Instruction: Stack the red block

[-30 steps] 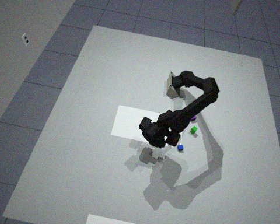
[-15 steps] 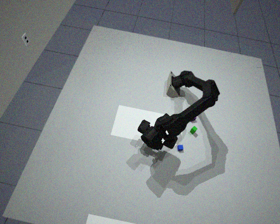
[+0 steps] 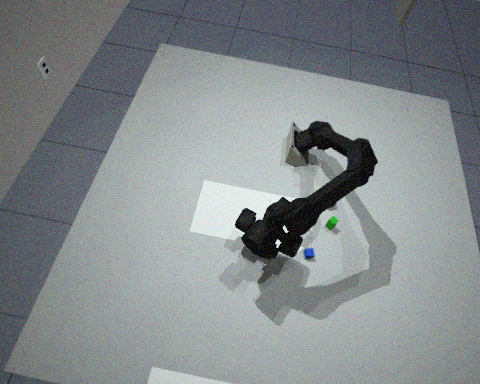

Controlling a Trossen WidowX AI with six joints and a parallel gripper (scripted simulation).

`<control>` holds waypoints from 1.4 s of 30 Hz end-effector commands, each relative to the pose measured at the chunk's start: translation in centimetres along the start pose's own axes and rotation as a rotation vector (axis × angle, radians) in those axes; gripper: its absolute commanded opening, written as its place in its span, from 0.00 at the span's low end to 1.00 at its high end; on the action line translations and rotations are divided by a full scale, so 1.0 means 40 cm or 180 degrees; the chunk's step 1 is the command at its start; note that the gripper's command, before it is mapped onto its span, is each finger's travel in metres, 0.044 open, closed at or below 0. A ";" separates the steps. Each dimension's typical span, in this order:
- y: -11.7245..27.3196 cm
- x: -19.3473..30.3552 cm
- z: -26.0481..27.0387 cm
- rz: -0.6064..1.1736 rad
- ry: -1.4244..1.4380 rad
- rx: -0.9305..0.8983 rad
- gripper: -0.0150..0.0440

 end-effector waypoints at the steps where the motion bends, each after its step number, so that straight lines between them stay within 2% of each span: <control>1: -0.024 0.001 -0.001 0.0013 -0.0019 -0.0021 1.00; 25: -0.047 0.002 -0.001 0.0014 -0.0019 -0.0023 1.00; 39: -0.047 0.002 -0.001 0.0014 -0.0019 -0.0023 0.38; 42: -0.047 0.002 -0.001 0.0014 -0.0019 -0.0023 0.34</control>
Point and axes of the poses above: the point midway between the two fingers, 35 mm back from their tips, its own y axis back along the fingers, its own z axis across the jaws, x = y × z, the point moved 8 cm from there along y, back along the fingers, and after that the axes turned 7 degrees about -y, right-handed, at the moved point
